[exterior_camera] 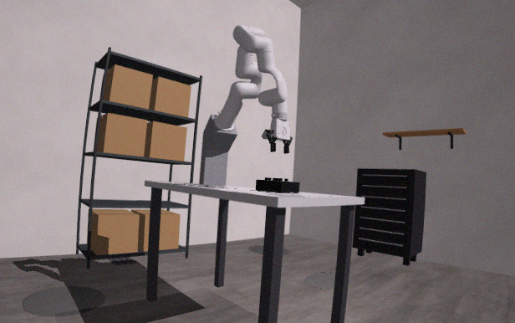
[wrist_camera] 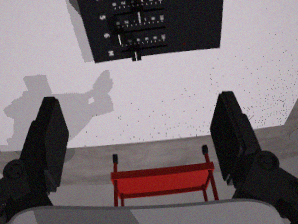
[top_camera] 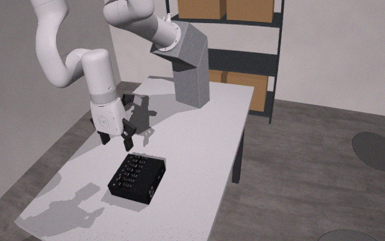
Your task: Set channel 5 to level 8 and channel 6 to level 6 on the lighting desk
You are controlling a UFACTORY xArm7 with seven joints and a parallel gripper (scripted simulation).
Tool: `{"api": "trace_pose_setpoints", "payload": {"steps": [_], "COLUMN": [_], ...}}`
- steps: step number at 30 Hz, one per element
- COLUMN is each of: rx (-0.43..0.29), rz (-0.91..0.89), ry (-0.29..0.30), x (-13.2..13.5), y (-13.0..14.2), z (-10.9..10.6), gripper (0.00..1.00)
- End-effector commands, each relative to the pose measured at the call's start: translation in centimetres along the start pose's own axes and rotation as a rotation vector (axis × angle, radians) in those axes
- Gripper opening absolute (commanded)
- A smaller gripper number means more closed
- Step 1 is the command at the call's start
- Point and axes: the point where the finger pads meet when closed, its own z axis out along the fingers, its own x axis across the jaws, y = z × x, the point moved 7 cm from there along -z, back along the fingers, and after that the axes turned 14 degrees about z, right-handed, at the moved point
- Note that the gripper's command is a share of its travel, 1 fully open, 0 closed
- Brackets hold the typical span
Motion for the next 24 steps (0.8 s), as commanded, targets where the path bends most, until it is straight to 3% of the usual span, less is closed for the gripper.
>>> {"api": "trace_pose_setpoints", "payload": {"steps": [1, 10, 12, 24], "rx": [0.001, 0.001, 0.046, 0.06], "rz": [0.003, 0.003, -0.046, -0.063], "ry": [-0.012, -0.012, -0.035, -0.043], "x": [0.2, 0.2, 1.3, 1.6], "y": [0.6, 0.6, -1.4, -2.1], "z": [0.1, 0.1, 0.6, 0.8], "gripper": [1.0, 1.0, 1.0, 1.0]}}
